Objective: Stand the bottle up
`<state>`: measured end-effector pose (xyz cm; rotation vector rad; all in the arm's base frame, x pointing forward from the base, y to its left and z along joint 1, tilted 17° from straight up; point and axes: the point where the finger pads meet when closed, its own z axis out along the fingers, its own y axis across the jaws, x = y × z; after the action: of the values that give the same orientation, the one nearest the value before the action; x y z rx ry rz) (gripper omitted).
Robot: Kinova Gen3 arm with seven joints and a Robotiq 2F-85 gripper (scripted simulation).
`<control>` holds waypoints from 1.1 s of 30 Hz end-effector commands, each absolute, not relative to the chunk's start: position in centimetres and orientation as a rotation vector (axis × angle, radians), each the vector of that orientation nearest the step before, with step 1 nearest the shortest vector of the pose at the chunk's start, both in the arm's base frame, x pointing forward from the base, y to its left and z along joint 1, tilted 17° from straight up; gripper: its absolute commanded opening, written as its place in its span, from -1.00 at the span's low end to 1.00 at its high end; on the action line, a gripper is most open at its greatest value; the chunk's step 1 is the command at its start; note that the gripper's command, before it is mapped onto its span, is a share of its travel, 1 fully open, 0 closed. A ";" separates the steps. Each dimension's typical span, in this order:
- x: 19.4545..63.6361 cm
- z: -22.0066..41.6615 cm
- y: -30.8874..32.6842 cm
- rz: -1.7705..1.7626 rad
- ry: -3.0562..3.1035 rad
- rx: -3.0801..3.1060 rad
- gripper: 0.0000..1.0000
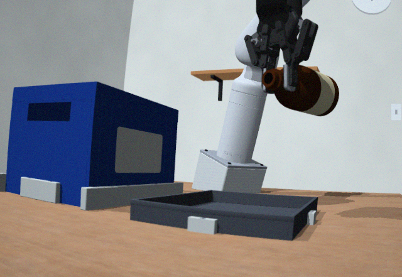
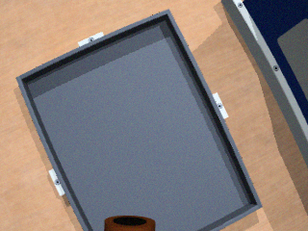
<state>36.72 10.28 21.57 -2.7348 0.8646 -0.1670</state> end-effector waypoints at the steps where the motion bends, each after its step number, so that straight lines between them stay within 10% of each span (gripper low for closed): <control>1: 36.7 21.6 10.3 -0.168 0.865 -2.734 -1.00; 33: 36.7 21.6 10.3 -0.130 1.113 -2.634 -1.00</control>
<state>36.72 10.29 21.64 -2.6369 1.0980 -0.1305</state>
